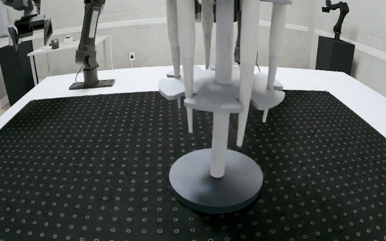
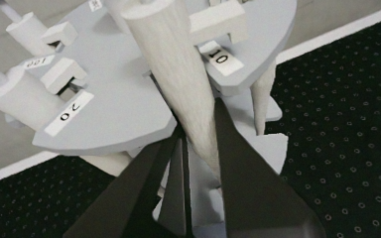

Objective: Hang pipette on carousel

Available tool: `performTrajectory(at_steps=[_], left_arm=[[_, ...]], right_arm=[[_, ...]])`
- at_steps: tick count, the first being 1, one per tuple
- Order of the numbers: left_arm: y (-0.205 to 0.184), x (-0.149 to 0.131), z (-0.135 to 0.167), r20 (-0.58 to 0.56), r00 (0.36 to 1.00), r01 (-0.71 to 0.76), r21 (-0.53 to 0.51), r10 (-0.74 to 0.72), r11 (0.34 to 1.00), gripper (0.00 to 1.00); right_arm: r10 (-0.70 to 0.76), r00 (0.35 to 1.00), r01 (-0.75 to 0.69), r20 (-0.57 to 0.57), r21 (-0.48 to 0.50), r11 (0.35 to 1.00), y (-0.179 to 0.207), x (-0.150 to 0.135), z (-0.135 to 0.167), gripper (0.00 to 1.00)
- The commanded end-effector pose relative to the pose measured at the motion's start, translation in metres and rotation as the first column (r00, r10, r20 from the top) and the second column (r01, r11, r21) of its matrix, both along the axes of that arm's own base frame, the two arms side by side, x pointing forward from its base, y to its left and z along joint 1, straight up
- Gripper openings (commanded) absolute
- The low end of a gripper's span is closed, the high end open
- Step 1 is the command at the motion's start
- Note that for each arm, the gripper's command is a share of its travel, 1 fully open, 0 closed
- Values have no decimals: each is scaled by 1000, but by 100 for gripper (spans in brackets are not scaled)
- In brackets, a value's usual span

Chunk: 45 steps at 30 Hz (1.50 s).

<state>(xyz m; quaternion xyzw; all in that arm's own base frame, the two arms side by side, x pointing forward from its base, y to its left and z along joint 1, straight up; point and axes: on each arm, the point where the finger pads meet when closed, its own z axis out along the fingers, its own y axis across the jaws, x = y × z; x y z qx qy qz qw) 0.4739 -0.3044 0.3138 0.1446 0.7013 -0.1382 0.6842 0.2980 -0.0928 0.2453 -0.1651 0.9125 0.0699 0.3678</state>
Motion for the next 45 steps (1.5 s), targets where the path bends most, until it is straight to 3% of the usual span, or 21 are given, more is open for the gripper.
performTrajectory(at_steps=[1, 45], left_arm=[[5, -1, 35, 47, 996, -79, -30, 80, 996, 12], [14, 2, 45, 69, 993, -94, -53, 97, 994, 12]], right_arm=[[3, 1000, -3, 28, -5, 1000, -3, 4, 7, 100], [3, 1000, -3, 28, -5, 1000, -3, 4, 7, 100]])
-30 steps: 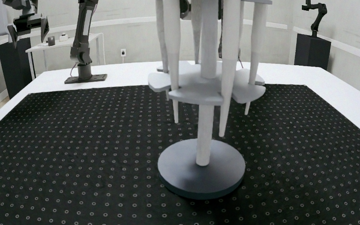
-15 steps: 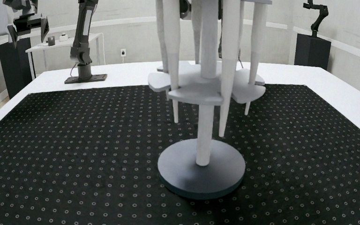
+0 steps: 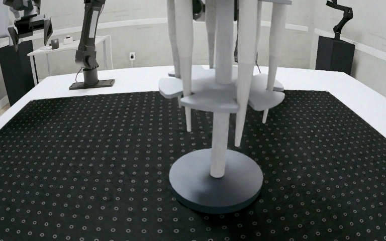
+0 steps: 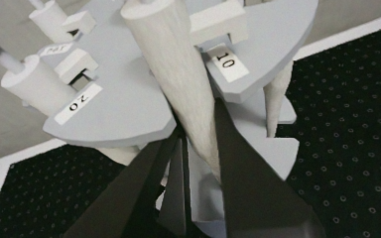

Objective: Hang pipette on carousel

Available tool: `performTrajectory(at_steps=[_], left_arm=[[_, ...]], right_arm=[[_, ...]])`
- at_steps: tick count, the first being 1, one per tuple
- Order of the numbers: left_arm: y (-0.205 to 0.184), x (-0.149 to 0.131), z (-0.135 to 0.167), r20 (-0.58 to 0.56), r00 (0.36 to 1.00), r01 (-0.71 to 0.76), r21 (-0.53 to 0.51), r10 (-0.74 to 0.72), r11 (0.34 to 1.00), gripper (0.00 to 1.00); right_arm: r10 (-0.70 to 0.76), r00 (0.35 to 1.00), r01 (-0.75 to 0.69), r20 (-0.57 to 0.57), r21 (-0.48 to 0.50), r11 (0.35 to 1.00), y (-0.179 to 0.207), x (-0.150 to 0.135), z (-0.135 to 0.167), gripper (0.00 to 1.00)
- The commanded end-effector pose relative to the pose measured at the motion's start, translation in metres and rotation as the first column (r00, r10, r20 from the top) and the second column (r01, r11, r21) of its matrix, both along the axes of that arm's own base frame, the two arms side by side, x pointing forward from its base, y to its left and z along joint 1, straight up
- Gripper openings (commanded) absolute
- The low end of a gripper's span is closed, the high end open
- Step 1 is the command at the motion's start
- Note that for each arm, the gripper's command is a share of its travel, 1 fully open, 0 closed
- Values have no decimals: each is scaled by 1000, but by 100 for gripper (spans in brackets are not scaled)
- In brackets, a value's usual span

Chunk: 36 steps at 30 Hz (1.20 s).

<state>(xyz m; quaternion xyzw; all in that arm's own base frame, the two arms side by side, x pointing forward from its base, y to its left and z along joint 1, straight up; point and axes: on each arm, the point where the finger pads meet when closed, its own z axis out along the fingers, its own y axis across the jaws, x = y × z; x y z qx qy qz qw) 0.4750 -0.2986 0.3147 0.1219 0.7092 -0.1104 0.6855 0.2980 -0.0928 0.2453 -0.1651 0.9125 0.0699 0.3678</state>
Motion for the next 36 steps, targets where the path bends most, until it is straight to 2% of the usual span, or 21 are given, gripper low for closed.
performTrajectory(at_steps=[1, 8, 9, 15, 17, 19, 36], left_arm=[[8, 1, 44, 81, 996, -21, -57, 25, 998, 12], [8, 1, 44, 81, 996, -21, -57, 25, 998, 12], [-4, 2, 28, 57, 997, -43, -40, 45, 998, 12], [-5, 1, 23, 40, 981, -189, -29, 190, 982, 12], [-5, 1, 27, 51, 980, -190, -44, 192, 981, 12], [4, -3, 46, 73, 977, -194, -74, 199, 978, 12], [9, 0, 46, 73, 975, -204, -74, 210, 976, 12]], right_arm=[[3, 1000, -3, 28, -5, 1000, -3, 4, 7, 100], [3, 1000, -3, 28, -5, 1000, -3, 4, 7, 100], [3, 1000, -3, 28, -5, 1000, -3, 4, 7, 100], [3, 1000, -3, 28, -5, 1000, -3, 4, 7, 100], [3, 1000, -3, 28, -5, 1000, -3, 4, 7, 100], [3, 1000, -3, 28, -5, 1000, -3, 4, 7, 100], [3, 1000, -3, 28, -5, 1000, -3, 4, 7, 100]])
